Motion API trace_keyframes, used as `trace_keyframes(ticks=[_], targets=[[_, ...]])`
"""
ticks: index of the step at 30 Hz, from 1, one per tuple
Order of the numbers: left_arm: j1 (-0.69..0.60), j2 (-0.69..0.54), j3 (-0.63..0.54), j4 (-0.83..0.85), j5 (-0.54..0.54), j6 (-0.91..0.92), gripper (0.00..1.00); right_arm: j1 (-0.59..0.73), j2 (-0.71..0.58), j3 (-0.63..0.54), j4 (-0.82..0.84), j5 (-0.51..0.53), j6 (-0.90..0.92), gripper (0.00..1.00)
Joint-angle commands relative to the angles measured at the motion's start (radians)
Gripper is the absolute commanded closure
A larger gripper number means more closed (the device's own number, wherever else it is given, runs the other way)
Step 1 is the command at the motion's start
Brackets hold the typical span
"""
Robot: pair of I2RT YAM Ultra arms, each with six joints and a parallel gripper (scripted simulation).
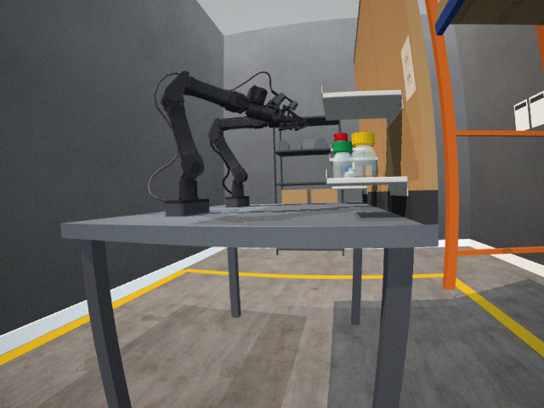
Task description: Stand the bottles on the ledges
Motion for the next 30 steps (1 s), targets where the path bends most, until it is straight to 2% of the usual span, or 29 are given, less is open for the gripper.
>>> trace_keyframes(ticks=[1,6,9,11,14,19,25,30], targets=[[0.012,-0.028,0.029,-0.014,0.008,0.010,0.00,0.001,-0.012,0.031,0.031,0.021,0.007,0.00],[0.006,-0.028,0.028,-0.010,0.017,0.010,0.00,0.000,-0.011,0.021,0.032,0.021,0.003,0.00],[0.012,-0.033,-0.014,0.058,0.017,0.011,0.00,0.000,-0.011,0.021,0.032,0.021,0.002,0.00],[0.013,-0.043,-0.055,0.116,0.017,0.011,0.00,0.000,-0.024,0.029,0.067,0.017,-0.009,0.19],[0.013,-0.048,-0.082,0.149,0.018,0.012,0.00,-0.004,-0.012,0.017,0.090,0.012,-0.015,0.19],[0.015,-0.073,-0.296,0.346,0.020,0.012,0.00,-0.038,0.059,-0.030,0.330,-0.051,-0.061,0.19],[0.020,-0.038,-0.535,0.580,0.023,0.012,0.00,-0.098,0.229,-0.084,0.619,-0.120,-0.103,0.19],[0.022,0.007,-0.626,0.696,0.024,0.012,0.00,-0.126,0.349,-0.076,0.774,-0.152,-0.128,0.19]])
